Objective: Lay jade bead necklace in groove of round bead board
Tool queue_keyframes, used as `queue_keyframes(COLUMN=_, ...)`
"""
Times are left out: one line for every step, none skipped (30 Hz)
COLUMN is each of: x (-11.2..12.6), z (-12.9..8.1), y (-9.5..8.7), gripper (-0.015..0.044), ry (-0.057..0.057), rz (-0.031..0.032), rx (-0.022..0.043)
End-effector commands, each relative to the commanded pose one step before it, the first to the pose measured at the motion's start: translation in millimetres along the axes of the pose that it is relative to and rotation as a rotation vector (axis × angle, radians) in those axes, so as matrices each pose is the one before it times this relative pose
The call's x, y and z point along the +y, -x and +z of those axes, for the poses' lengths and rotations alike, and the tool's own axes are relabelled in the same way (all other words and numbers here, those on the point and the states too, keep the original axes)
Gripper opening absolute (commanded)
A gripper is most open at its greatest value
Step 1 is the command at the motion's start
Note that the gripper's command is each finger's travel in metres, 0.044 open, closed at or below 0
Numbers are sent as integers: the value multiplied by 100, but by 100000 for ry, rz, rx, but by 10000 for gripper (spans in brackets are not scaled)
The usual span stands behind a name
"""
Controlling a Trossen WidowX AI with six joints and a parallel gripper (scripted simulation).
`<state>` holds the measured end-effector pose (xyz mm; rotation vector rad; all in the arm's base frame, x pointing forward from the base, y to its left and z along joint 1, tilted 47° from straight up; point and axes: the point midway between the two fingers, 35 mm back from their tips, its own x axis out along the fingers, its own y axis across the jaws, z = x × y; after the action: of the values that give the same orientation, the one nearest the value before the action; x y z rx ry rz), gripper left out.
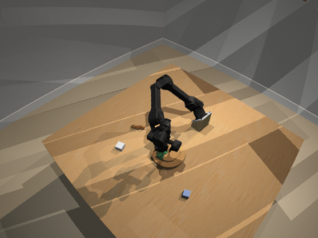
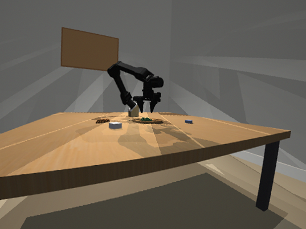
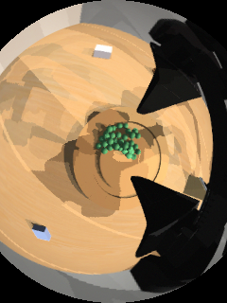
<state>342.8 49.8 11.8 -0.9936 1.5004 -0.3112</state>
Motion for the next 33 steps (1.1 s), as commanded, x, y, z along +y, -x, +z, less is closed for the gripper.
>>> queue_keyframes(x=141, z=207, y=-639, gripper=380, ry=1390, rz=581, rx=-75)
queue_keyframes(x=-3, z=-4, y=-341, gripper=380, ry=-3, rz=-19, rx=5)
queue_keyframes(x=-3, z=-5, y=-235, gripper=380, ry=-2, rz=-16, rx=5)
queue_keyframes(x=-1, z=-3, y=-88, gripper=380, ry=-1, rz=-6, rx=2)
queue_keyframes(x=-175, z=168, y=900, gripper=380, ry=-1395, rz=-150, rx=-847)
queue_keyframes(x=1, z=0, y=-26, gripper=380, ry=10, rz=1, rx=6)
queue_keyframes(x=3, z=0, y=-52, gripper=380, ry=21, rz=2, rx=12)
queue_keyframes(x=4, z=0, y=-79, gripper=380, ry=31, rz=3, rx=18)
queue_keyframes(x=5, z=-1, y=-106, gripper=380, ry=42, rz=4, rx=24)
queue_keyframes(x=6, z=-2, y=-128, gripper=380, ry=51, rz=5, rx=29)
queue_keyframes(x=7, z=-2, y=-147, gripper=380, ry=58, rz=5, rx=34)
queue_keyframes(x=7, z=-3, y=-158, gripper=380, ry=63, rz=5, rx=37)
queue_keyframes(x=7, z=-4, y=-160, gripper=380, ry=64, rz=4, rx=38)
queue_keyframes(x=7, z=-5, y=-161, gripper=380, ry=64, rz=4, rx=38)
queue_keyframes(x=7, z=-6, y=-161, gripper=380, ry=64, rz=3, rx=39)
queue_keyframes(x=7, z=-7, y=-160, gripper=380, ry=64, rz=3, rx=39)
queue_keyframes(x=7, z=-8, y=-160, gripper=380, ry=64, rz=2, rx=39)
queue_keyframes(x=7, z=-8, y=-160, gripper=380, ry=64, rz=2, rx=40)
queue_keyframes(x=7, z=-9, y=-160, gripper=380, ry=64, rz=1, rx=40)
queue_keyframes(x=7, z=-10, y=-160, gripper=380, ry=64, rz=1, rx=41)
queue_keyframes(x=7, z=-11, y=-160, gripper=380, ry=64, rz=0, rx=41)
queue_keyframes(x=7, z=-12, y=-159, gripper=380, ry=64, rz=0, rx=42)
queue_keyframes(x=7, z=-12, y=-159, gripper=380, ry=64, rz=-1, rx=42)
queue_keyframes(x=7, z=-13, y=-159, gripper=380, ry=64, rz=-2, rx=43)
queue_keyframes(x=7, z=-14, y=-159, gripper=380, ry=64, rz=-2, rx=43)
queue_keyframes(x=7, z=-15, y=-159, gripper=380, ry=64, rz=-3, rx=44)
queue_keyframes(x=7, z=-16, y=-159, gripper=380, ry=64, rz=-3, rx=44)
queue_keyframes(x=7, z=-17, y=-158, gripper=380, ry=64, rz=-4, rx=44)
queue_keyframes(x=5, z=-14, y=-126, gripper=380, ry=51, rz=-3, rx=36)
queue_keyframes(x=3, z=-9, y=-76, gripper=380, ry=31, rz=-2, rx=22)
queue_keyframes(x=1, z=-3, y=-25, gripper=380, ry=10, rz=-1, rx=7)
queue_keyframes(x=0, z=0, y=0, gripper=380, ry=0, rz=0, rx=0)
queue_keyframes(x=0, z=0, y=0, gripper=380, ry=0, rz=0, rx=0)
